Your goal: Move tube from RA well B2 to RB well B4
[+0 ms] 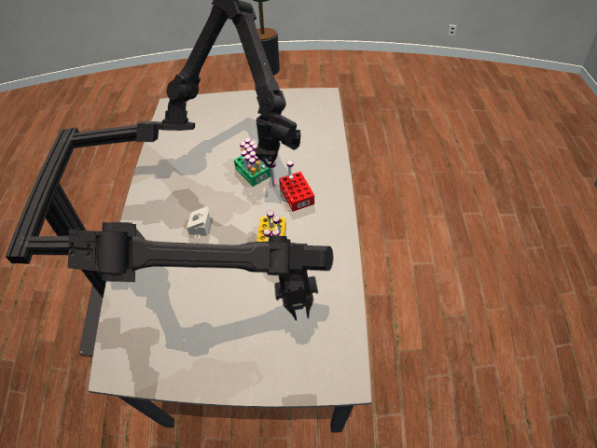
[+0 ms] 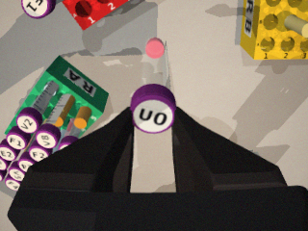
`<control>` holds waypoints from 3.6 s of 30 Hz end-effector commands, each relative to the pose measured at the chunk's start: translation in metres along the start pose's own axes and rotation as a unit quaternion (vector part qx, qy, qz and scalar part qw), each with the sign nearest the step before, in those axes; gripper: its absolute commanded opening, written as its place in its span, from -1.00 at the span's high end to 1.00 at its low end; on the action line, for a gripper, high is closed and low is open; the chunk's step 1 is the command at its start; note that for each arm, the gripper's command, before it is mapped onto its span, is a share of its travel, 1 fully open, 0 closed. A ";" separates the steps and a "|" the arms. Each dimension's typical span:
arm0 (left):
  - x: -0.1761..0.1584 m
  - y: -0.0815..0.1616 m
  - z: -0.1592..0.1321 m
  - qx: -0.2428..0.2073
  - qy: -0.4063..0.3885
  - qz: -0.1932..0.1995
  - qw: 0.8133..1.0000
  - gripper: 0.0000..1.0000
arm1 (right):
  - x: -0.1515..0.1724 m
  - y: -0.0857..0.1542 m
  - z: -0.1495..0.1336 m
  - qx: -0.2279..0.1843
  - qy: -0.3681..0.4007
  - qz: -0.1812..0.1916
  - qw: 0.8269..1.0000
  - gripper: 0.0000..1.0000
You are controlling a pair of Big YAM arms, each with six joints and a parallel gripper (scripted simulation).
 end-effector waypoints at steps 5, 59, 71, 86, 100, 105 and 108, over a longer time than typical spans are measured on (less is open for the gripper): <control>-0.006 -0.004 -0.009 0.014 -0.124 0.007 0.992 1.00 | 0.007 0.005 0.009 -0.004 -0.012 0.007 1.000 0.40; 0.032 -0.012 0.088 0.008 -0.118 0.003 0.993 1.00 | 0.007 0.005 0.009 -0.004 -0.012 0.007 1.000 0.40; 0.031 -0.005 0.087 -0.002 -0.117 0.001 0.993 1.00 | 0.007 0.005 0.009 -0.004 -0.012 0.007 1.000 0.40; 0.035 -0.018 0.079 0.020 -0.127 0.006 0.992 1.00 | 0.007 0.005 0.009 -0.004 -0.012 0.007 1.000 0.40; 0.040 -0.015 0.075 0.008 -0.118 0.003 0.993 1.00 | 0.007 0.005 0.009 -0.004 -0.012 0.007 1.000 0.40; 0.034 -0.005 0.081 -0.002 -0.117 0.001 0.993 1.00 | 0.007 0.005 0.009 -0.004 -0.012 0.007 1.000 0.40; 0.034 -0.004 0.081 -0.002 -0.117 0.001 0.993 1.00 | 0.007 0.005 0.009 -0.004 -0.012 0.007 1.000 0.40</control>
Point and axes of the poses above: on each arm, the point where the finger pads meet when closed, its own y axis back along the fingers, its own x axis across the jaws, z = x × y, the point moved 10 cm from there along y, back along the fingers, and after that the axes turned 5 degrees about y, right-handed, at the moved point
